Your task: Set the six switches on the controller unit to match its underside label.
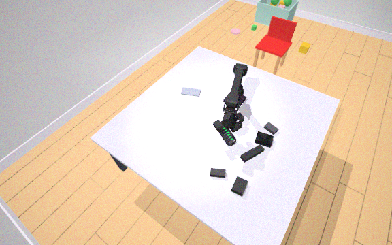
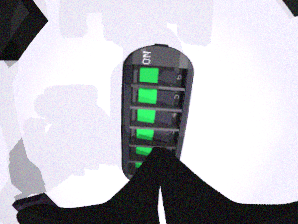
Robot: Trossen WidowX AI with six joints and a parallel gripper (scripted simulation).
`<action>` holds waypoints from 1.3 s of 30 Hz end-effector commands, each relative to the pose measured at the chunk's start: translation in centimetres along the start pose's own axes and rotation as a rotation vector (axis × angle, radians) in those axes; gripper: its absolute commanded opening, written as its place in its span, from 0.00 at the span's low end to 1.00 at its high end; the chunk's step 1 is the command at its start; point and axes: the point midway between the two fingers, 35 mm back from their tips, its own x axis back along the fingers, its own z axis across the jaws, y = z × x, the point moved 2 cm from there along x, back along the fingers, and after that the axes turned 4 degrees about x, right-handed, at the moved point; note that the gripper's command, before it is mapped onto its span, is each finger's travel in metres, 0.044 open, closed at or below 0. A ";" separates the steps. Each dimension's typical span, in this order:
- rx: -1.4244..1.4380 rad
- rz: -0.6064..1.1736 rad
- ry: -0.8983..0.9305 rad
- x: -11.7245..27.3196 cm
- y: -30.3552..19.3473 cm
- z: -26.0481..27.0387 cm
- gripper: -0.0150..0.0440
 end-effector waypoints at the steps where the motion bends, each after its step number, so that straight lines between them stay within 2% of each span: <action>1: 0.010 0.005 0.002 -0.2 -0.1 0.1 0.25; 19: 0.010 0.005 0.002 -0.2 -0.1 0.2 0.25; 27: 0.010 0.004 0.006 -3.0 0.2 4.5 0.25; 39: 0.015 0.006 0.005 -3.1 0.2 4.6 0.25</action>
